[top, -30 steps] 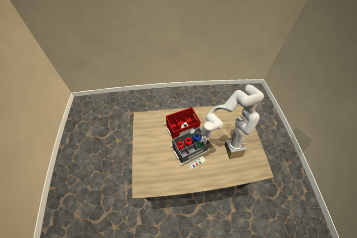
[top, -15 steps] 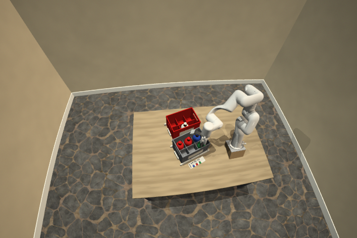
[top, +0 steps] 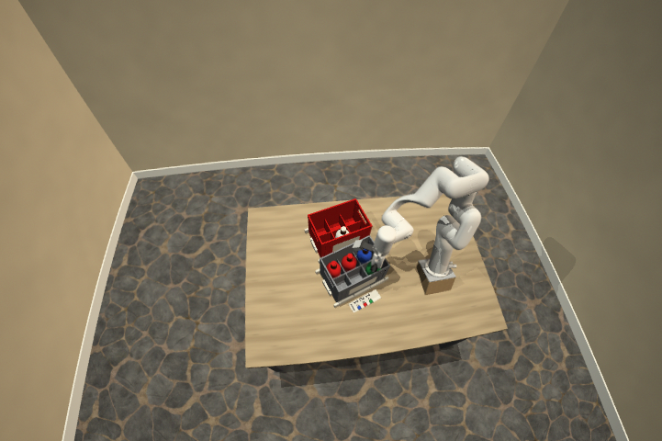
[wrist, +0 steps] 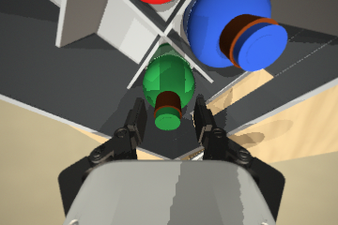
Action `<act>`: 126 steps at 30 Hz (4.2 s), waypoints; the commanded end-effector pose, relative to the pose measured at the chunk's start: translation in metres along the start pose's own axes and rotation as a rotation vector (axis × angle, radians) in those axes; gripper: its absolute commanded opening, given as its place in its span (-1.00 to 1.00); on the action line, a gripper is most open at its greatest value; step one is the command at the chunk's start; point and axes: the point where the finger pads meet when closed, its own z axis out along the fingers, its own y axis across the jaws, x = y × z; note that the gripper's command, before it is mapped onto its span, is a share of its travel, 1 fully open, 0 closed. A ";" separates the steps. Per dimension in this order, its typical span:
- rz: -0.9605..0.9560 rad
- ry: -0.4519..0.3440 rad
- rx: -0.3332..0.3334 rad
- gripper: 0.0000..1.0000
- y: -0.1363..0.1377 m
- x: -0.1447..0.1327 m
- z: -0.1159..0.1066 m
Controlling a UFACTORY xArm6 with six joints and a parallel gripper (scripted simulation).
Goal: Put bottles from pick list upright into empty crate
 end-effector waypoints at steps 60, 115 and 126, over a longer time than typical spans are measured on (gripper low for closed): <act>0.001 0.002 0.003 0.29 -0.045 -0.027 -0.106; 0.000 0.001 0.004 0.29 -0.236 -0.154 -0.193; 0.000 0.000 0.004 0.29 -0.271 -0.177 -0.209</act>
